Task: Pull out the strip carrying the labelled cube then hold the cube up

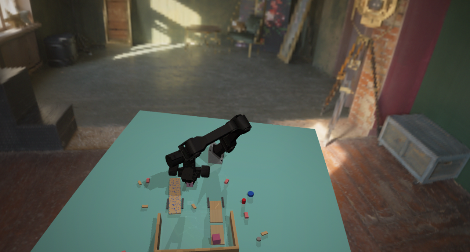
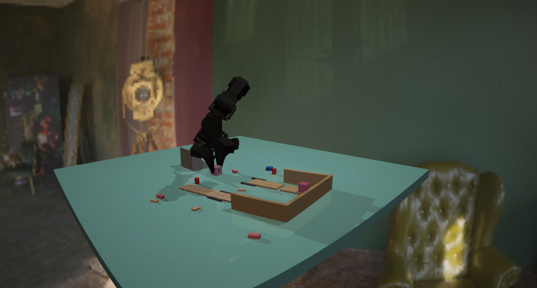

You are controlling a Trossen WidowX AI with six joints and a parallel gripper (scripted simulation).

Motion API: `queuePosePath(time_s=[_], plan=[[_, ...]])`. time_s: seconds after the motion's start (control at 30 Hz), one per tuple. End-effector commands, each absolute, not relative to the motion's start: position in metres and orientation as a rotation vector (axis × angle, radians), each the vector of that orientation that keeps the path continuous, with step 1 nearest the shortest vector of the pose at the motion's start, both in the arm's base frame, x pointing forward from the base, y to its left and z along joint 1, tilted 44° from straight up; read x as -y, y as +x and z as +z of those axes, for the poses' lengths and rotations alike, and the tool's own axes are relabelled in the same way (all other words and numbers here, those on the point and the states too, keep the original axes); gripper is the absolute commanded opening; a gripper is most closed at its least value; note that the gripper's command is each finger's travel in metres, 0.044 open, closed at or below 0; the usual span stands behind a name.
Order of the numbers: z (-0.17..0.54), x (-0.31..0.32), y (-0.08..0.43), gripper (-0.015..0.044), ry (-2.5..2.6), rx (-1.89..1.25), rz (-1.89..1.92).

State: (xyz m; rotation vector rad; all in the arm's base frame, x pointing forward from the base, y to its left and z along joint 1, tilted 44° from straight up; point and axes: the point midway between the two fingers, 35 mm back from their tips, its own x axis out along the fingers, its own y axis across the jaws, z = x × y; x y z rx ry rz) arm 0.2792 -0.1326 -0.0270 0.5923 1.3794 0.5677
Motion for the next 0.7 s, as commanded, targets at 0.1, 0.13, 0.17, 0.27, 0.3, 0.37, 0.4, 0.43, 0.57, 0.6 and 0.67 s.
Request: queuePosePath(time_s=[0.1,0.13,0.17,0.27,0.3,0.37,0.4,0.43,0.57,0.6,0.67], plan=[[-0.014,0.143,0.274,0.0,0.583,-1.379,0.569],[-0.01,0.147,0.274,0.0,0.583,-1.379,0.569],[-0.007,0.151,0.273,0.0,0.583,-1.379,0.569],[-0.001,0.155,0.272,0.0,0.583,-1.379,0.569],[-0.001,0.155,0.272,0.0,0.583,-1.379,0.569],[-0.001,0.155,0.272,0.0,0.583,-1.379,0.569],[-0.001,0.155,0.272,0.0,0.583,-1.379,0.569],[-0.001,0.155,0.272,0.0,0.583,-1.379,0.569],[-0.001,0.155,0.272,0.0,0.583,-1.379,0.569],[-0.001,0.155,0.272,0.0,0.583,-1.379,0.569],[-0.001,0.155,0.272,0.0,0.583,-1.379,0.569]])
